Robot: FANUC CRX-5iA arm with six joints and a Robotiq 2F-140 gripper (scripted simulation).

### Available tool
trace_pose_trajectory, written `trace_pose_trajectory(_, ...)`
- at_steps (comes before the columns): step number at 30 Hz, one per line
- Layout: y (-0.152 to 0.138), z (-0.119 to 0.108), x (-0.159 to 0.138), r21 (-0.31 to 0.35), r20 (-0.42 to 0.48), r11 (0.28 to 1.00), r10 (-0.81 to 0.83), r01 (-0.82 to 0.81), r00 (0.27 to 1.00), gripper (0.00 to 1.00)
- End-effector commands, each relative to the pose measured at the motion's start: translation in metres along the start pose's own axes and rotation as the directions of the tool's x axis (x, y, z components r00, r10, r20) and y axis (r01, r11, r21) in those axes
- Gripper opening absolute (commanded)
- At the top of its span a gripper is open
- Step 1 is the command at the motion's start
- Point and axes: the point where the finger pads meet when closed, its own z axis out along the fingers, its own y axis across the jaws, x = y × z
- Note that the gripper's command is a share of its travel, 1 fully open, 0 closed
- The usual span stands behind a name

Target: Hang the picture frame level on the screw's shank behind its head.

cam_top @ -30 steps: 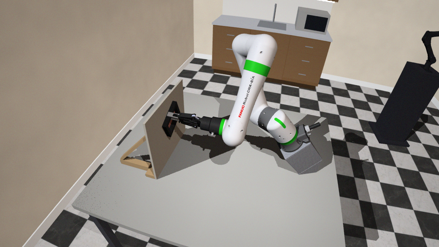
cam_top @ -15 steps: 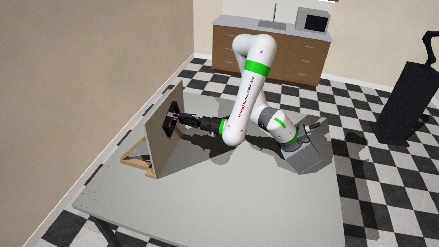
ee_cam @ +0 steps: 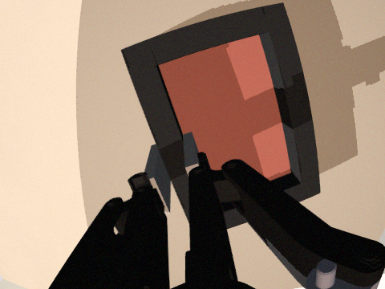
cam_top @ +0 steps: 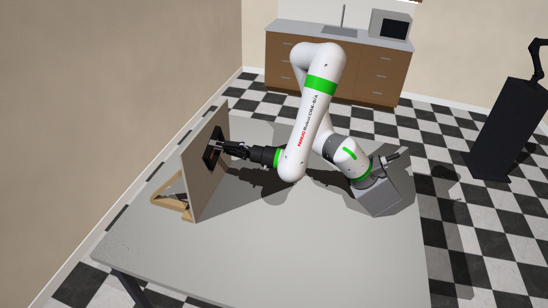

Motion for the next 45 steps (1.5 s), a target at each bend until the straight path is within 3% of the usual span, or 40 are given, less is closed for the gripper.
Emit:
trace_pose_trajectory(1, -0.0002, 0.0001, 0.0, 0.0, 0.0, 1.0, 0.0, 0.0, 1.0, 0.0)
trace_pose_trajectory(45, -0.0009, 0.0001, 0.0022, 0.0, -0.002, 0.999, 0.036, -0.036, 0.999, 0.0)
